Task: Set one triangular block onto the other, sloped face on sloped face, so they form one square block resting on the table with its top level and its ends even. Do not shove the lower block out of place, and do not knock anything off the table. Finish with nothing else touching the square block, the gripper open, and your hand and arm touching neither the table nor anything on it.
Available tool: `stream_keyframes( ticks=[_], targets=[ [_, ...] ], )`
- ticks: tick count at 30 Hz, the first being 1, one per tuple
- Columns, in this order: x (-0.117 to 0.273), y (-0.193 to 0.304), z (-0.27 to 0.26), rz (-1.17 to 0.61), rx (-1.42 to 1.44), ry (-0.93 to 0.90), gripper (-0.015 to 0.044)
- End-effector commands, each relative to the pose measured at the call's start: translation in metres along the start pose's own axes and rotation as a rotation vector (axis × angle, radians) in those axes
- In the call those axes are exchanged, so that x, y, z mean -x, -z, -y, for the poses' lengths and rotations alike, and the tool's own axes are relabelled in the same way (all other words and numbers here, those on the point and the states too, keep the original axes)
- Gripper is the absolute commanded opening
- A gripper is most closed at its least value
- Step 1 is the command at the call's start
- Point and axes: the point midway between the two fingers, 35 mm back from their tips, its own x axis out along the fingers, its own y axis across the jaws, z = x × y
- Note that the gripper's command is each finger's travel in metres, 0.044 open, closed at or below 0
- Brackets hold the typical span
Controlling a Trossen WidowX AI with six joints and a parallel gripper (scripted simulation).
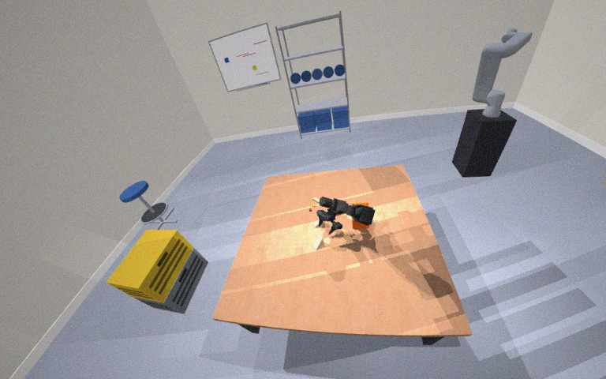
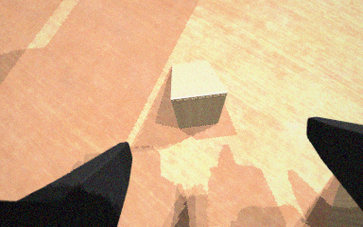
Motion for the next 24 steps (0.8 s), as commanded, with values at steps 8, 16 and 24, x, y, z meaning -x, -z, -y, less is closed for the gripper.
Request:
stream_keyframes(
  ticks=[8, 16, 24],
  targets=[
    [-0.009, 0.003, 0.001, -0.022, -0.017, -0.015, 0.0440],
    [-0.021, 0.004, 0.005, -0.044, -0.012, -0.011, 0.0440],
    [-0.033, 0.005, 0.008, -0.059, -0.008, -0.006, 0.0440]
  ],
)
